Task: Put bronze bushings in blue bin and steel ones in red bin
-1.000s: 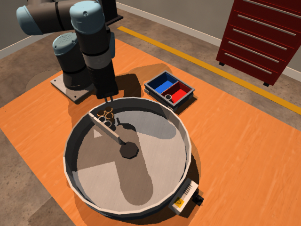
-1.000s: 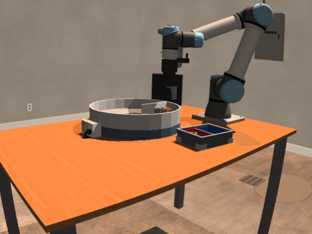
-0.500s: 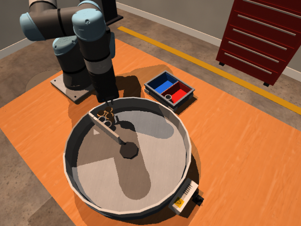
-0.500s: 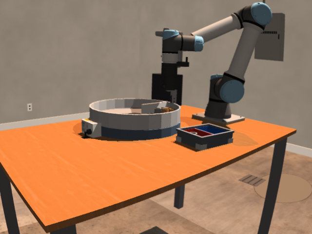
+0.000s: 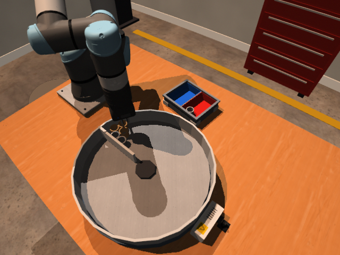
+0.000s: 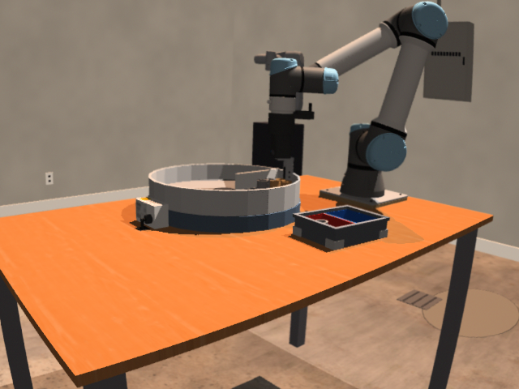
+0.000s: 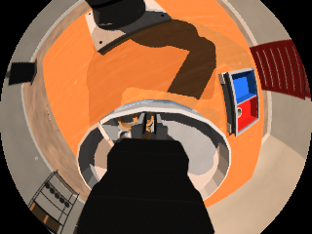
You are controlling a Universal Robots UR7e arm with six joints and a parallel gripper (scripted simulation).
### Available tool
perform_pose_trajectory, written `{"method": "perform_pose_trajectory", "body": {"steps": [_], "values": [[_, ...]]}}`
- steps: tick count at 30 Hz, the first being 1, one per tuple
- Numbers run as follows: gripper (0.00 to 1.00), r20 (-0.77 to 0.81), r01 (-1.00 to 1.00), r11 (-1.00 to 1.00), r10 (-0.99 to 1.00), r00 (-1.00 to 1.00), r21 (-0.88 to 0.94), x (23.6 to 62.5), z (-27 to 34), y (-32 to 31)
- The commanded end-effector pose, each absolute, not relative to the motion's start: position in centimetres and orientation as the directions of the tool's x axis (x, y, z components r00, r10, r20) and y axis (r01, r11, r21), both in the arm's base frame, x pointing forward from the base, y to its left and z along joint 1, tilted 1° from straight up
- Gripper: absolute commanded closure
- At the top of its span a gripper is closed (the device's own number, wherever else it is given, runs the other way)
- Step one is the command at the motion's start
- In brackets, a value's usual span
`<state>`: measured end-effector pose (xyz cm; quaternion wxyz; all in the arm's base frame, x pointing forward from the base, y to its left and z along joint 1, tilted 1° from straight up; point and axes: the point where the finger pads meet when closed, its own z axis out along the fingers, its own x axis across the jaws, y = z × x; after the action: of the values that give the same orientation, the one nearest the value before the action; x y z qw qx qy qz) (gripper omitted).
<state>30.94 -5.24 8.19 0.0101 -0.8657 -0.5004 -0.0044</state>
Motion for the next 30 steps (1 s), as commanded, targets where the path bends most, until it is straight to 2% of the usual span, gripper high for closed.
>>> {"method": "perform_pose_trajectory", "body": {"steps": [1,30], "values": [[0.6,0.018,0.867,-0.499,0.866,0.499,-0.012,31.0,8.0,-5.3],[0.6,0.018,0.867,-0.499,0.866,0.499,-0.012,31.0,6.1,-5.2]]}}
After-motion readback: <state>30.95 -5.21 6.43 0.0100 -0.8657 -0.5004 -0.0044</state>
